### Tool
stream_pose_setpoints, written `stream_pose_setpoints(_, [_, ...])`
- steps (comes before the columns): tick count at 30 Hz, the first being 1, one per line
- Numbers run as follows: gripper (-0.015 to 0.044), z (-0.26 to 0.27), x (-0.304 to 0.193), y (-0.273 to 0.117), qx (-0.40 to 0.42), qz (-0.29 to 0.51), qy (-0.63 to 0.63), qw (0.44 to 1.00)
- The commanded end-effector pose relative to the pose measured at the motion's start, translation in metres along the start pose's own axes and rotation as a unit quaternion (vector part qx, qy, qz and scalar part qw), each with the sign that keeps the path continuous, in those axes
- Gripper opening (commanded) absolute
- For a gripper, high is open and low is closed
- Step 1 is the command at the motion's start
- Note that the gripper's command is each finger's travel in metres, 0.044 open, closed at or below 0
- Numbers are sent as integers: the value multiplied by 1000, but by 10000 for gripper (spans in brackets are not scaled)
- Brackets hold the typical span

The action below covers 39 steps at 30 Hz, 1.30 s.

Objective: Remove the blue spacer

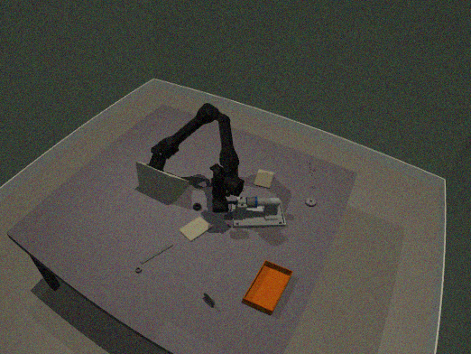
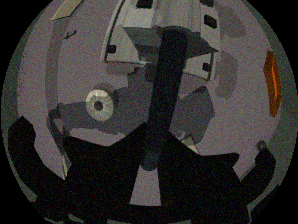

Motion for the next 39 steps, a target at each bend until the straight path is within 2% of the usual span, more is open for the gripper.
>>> stream_pose_setpoints(1, [0, -1, -2, 0, -2, 2, 1, 1000])
stream_pose_setpoints(39, [0, -2, -7, 0, -2, 2, 1, 1000])
Point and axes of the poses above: the point midway between the two fingers, 35 mm back from their tips, its own y axis out along the fingers, its own z axis across the jaws, x = y × z, the point moved 8 cm from there along -y, back along the fingers, and after that the axes turned 12 degrees about y, right-handed, at the moved point
